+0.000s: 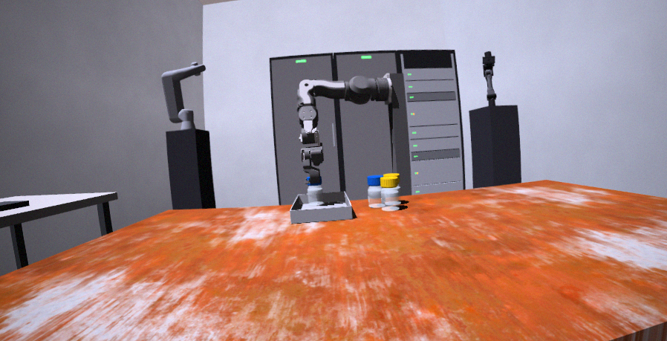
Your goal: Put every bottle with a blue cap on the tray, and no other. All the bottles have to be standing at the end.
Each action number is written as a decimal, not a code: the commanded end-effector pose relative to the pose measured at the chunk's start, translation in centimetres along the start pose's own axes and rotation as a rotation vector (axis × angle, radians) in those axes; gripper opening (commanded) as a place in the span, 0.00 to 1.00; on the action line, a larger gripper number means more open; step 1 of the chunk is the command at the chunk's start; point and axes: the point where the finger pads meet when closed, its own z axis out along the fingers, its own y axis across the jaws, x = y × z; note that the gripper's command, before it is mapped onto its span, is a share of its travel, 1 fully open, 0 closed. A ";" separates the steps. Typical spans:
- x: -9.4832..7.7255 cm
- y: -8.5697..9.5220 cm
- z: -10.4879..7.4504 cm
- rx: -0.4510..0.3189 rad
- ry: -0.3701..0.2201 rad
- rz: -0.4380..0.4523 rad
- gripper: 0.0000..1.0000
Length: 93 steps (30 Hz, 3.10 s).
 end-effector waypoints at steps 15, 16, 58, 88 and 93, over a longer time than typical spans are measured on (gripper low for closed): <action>0.1 0.1 0.1 -0.004 0.003 -0.001 0.00; 0.1 0.1 0.1 -0.004 0.004 -0.001 0.00; 0.0 0.1 0.0 -0.003 0.000 0.000 0.52; 0.0 0.1 0.0 -0.003 0.000 0.000 0.52; 0.0 0.1 -0.3 -0.003 0.000 0.000 0.52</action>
